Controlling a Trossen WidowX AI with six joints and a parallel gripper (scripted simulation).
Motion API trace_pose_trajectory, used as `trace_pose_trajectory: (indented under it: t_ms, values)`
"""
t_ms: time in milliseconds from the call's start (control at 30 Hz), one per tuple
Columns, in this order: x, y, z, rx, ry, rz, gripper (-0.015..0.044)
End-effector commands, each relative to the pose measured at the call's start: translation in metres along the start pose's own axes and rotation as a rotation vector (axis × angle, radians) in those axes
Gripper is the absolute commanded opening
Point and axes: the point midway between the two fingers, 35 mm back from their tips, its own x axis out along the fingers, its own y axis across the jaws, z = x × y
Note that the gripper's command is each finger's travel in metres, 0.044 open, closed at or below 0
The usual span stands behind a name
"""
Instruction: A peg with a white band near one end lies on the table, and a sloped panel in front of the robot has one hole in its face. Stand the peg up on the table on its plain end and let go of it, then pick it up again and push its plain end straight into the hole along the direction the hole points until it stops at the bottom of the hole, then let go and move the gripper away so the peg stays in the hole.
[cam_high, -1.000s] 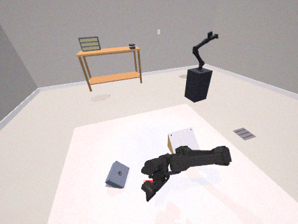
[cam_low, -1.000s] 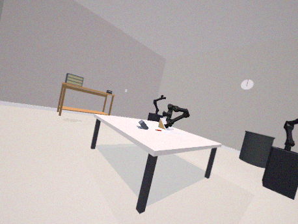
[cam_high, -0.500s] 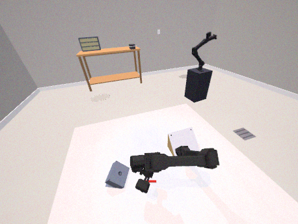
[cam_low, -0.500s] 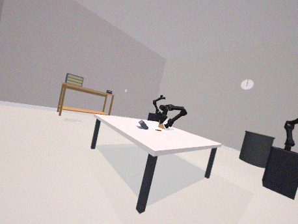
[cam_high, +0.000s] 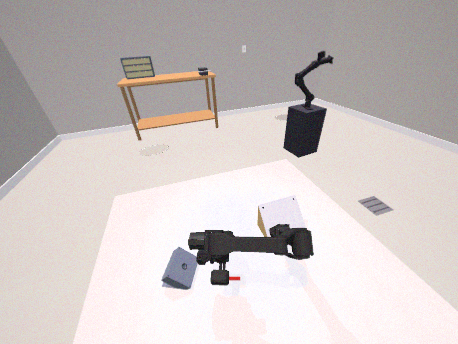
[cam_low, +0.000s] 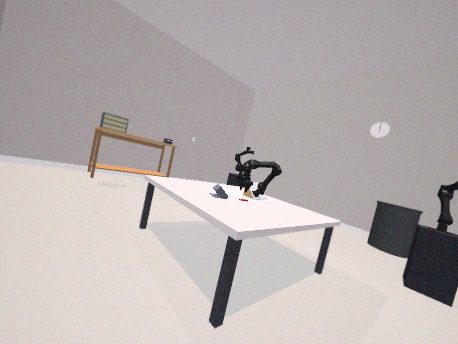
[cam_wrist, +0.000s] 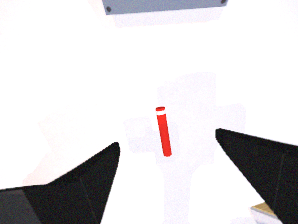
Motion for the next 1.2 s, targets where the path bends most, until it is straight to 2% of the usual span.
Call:
trace_pose_trajectory:
  t_ms: [0,1167]
  values:
    - [-0.001,-0.001,0.001,-0.030,0.009,-0.010,0.0440]
    - [0.053,-0.002,0.002,-0.030,0.008,-0.010,0.0440]
